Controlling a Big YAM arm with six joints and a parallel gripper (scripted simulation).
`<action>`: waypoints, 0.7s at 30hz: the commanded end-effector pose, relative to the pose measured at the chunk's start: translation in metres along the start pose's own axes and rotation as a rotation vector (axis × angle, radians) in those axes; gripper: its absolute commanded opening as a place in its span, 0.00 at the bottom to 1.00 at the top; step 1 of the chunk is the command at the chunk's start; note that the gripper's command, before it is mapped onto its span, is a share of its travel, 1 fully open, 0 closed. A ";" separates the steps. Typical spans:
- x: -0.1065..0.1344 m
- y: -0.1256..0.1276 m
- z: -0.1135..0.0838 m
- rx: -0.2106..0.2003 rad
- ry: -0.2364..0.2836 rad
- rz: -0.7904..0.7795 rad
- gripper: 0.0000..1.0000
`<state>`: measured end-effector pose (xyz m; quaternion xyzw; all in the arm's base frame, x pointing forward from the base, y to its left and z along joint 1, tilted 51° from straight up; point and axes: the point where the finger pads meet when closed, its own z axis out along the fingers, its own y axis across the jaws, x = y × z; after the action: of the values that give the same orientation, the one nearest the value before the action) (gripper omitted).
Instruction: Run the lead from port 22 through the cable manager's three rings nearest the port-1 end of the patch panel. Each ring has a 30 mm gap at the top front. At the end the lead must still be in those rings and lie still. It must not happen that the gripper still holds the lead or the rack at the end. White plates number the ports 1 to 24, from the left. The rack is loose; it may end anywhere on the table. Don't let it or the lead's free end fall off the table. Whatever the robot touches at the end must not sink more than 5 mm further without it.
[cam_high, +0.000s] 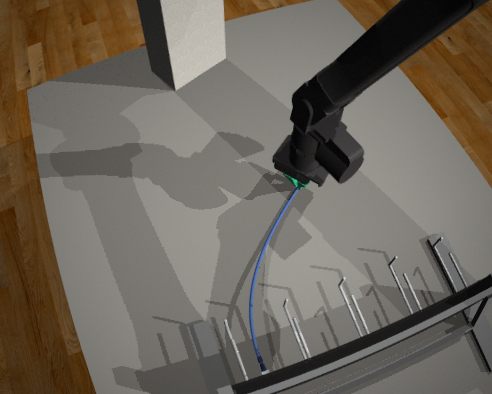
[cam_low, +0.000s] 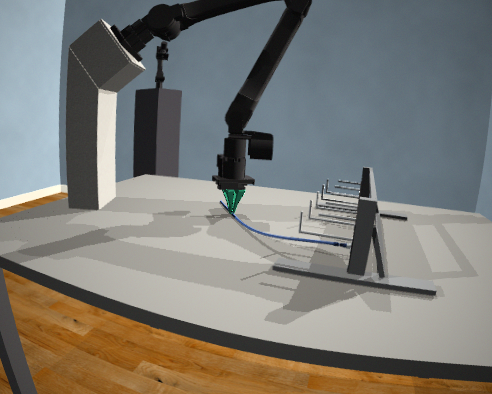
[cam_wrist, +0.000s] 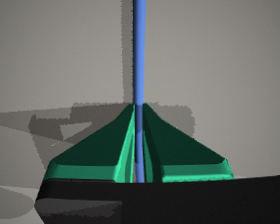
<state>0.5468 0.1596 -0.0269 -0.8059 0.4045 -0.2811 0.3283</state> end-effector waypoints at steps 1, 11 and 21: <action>-0.006 0.003 0.003 -0.004 -0.006 0.003 0.00; -0.006 0.003 0.002 -0.003 -0.006 0.002 0.00; -0.005 0.003 -0.013 -0.003 -0.004 0.003 0.00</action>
<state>0.5448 0.1590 -0.0283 -0.8066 0.4050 -0.2798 0.3272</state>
